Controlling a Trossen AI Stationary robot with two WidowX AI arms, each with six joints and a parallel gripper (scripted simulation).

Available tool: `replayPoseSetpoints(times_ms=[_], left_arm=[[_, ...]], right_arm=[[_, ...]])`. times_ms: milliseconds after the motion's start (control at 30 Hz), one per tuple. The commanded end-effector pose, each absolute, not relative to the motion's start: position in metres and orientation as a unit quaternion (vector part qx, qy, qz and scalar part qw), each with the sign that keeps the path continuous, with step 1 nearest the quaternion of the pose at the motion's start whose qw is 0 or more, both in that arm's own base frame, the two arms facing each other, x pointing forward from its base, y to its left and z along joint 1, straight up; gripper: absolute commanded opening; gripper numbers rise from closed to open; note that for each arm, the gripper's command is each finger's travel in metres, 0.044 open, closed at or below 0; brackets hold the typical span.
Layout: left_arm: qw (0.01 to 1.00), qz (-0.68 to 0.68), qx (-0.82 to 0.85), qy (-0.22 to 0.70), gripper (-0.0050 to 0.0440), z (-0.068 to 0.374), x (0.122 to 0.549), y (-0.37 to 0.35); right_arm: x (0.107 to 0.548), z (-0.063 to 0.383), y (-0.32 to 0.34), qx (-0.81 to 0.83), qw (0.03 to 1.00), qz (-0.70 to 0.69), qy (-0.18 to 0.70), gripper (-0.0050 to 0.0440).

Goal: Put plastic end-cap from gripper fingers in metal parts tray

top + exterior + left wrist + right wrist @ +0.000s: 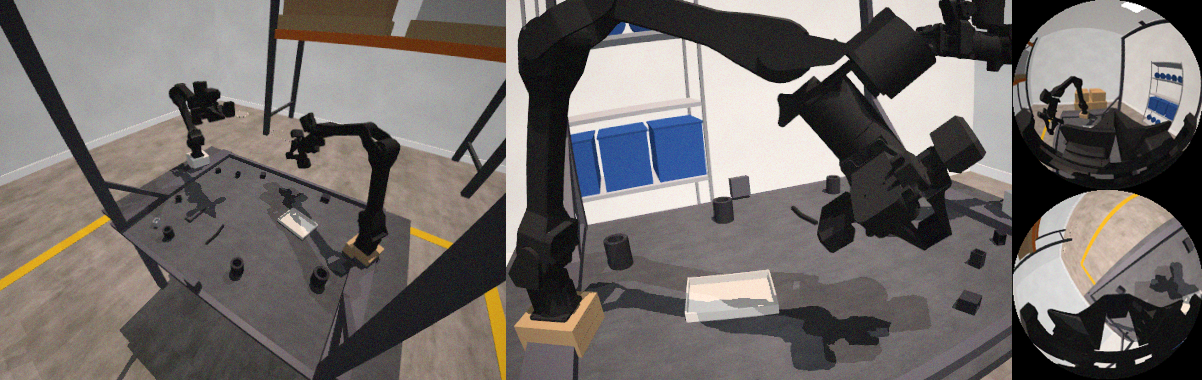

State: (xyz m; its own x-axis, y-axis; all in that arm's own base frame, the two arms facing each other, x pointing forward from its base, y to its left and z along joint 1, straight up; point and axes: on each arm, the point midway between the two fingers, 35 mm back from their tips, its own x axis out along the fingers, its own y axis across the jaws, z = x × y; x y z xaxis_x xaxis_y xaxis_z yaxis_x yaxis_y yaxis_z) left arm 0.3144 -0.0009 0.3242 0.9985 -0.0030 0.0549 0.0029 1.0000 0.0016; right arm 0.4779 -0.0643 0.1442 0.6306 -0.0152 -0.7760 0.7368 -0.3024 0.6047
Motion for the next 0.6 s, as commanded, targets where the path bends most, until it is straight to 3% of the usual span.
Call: replayPoseSetpoints(times_ms=[0, 567], left_arm=[[0.999, -0.004, 0.000, -0.034, 0.0000, 0.330, 0.313, -0.002], [0.999, -0.004, 0.000, -0.034, 0.0000, 0.330, 0.313, -0.002]], right_arm=[[0.463, 0.146, -0.044, 0.711, 0.547, -0.340, 0.284, 0.0000], [0.398, 0.097, 0.017, 0.624, 0.548, -0.344, 0.438, 0.0000]])
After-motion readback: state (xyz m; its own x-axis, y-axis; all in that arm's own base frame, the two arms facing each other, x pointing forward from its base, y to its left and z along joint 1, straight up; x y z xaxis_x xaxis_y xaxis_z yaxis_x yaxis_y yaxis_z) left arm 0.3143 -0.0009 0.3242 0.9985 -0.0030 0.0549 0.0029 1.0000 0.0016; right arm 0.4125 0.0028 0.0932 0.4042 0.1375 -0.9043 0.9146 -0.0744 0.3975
